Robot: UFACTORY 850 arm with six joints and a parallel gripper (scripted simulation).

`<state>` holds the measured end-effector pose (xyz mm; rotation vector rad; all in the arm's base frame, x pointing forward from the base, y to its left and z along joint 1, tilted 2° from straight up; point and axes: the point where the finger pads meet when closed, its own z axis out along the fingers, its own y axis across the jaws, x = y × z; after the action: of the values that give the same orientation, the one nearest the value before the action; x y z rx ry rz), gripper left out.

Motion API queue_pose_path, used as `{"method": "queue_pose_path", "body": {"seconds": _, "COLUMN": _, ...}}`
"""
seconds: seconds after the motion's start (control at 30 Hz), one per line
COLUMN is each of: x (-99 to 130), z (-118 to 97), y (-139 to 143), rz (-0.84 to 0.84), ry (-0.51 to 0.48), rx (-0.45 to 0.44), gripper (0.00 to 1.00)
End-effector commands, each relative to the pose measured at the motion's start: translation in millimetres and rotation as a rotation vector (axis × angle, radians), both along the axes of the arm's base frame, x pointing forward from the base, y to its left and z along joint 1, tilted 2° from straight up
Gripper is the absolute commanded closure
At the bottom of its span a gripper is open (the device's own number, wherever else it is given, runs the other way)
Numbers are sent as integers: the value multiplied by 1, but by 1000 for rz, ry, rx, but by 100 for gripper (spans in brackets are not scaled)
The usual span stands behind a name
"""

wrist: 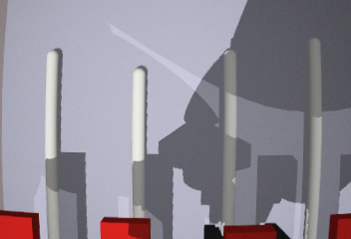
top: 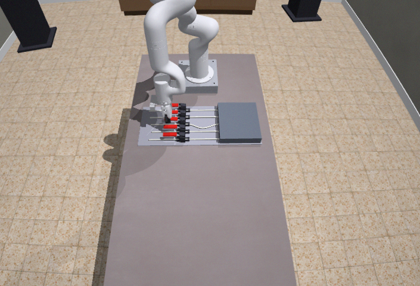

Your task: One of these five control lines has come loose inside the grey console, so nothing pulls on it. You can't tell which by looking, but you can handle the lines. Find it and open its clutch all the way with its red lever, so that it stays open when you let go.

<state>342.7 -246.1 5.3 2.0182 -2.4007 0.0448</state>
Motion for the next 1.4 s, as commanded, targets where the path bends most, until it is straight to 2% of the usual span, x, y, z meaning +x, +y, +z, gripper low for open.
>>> {"method": "queue_pose_path", "body": {"seconds": 0.0, "x": 0, "z": 4, "y": 1, "rz": 0, "ry": 0, "rx": -2, "gripper": 100}}
{"method": "queue_pose_path", "body": {"seconds": 1.37, "x": 3, "z": 38, "y": 22, "rz": 0, "ry": 0, "rx": -2, "gripper": 100}}
